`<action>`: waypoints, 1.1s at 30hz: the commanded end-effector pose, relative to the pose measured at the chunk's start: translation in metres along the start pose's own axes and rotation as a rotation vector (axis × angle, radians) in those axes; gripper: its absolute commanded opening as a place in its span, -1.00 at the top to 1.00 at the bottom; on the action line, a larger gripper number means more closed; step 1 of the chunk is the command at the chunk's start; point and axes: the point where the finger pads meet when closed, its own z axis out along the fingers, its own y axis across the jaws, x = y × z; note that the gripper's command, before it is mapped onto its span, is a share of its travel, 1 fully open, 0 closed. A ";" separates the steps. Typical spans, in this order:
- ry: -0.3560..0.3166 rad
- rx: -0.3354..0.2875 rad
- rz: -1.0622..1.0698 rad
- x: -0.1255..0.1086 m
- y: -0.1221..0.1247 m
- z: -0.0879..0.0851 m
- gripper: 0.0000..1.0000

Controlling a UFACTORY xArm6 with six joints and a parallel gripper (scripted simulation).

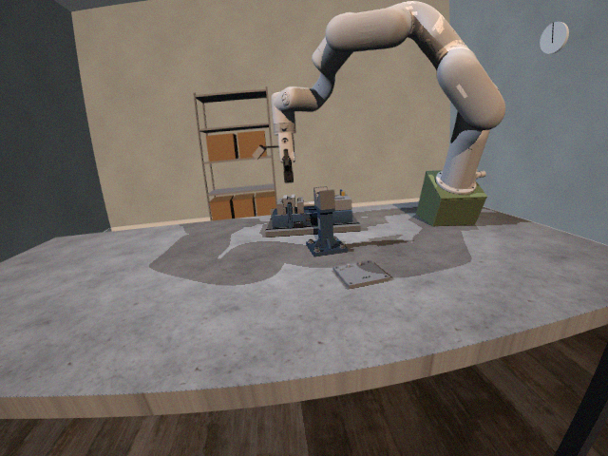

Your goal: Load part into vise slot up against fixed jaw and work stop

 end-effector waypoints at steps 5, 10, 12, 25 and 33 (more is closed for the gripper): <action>0.005 -0.003 -0.001 0.002 0.000 -0.015 1.00; 0.005 -0.003 -0.001 0.002 0.000 -0.017 1.00; 0.005 -0.003 -0.001 0.002 0.000 -0.017 1.00; 0.005 -0.003 -0.001 0.002 0.000 -0.017 1.00; 0.005 -0.003 -0.001 0.002 0.000 -0.017 1.00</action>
